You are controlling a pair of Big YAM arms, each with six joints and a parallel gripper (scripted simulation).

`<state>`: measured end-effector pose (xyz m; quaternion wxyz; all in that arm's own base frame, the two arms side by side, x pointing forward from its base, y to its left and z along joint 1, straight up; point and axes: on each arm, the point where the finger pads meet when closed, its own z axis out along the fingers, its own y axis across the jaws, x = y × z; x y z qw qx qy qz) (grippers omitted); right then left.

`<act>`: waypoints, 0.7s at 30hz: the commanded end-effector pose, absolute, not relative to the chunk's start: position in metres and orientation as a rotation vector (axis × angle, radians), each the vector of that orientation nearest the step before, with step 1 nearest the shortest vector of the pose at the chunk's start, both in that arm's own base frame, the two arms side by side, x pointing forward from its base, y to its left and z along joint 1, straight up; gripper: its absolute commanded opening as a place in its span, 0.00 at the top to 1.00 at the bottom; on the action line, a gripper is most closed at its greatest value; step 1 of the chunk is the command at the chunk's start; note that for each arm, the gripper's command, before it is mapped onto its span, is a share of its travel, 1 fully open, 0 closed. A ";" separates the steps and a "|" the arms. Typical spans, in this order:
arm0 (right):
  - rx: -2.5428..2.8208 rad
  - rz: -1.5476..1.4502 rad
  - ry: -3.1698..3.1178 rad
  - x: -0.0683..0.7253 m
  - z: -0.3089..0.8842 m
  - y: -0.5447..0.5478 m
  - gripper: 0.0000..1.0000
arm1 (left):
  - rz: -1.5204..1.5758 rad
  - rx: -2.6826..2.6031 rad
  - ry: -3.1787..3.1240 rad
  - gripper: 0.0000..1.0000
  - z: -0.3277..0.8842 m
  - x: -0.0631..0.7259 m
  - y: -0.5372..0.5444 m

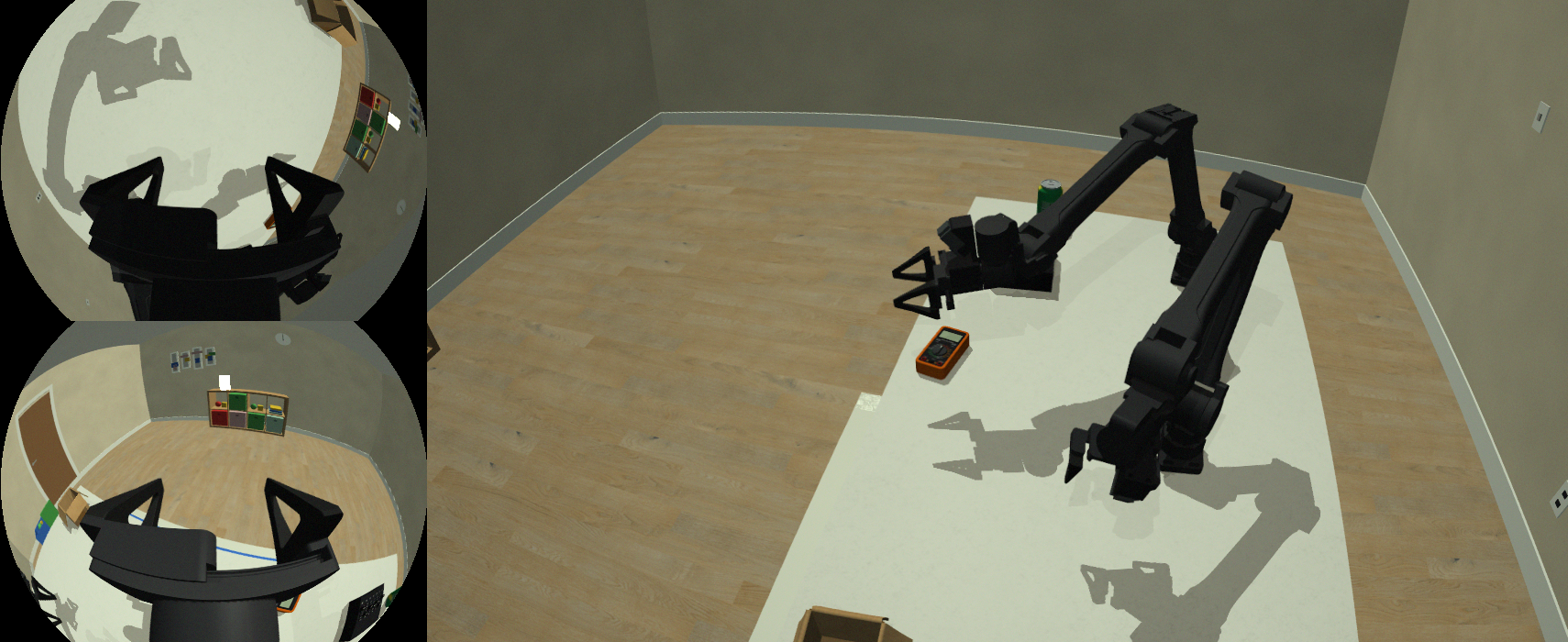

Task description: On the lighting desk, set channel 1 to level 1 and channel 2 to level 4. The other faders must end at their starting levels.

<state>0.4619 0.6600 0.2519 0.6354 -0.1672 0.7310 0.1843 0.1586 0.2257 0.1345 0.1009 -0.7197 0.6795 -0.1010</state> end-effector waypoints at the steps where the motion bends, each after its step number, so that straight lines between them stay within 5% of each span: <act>1: -0.373 0.431 1.659 0.462 0.262 0.660 0.00 | -0.295 -2.120 2.004 0.00 0.137 0.160 0.228; 21: -0.355 0.449 1.637 0.464 0.278 0.664 0.00 | -0.269 -2.084 1.982 0.00 0.151 0.165 0.241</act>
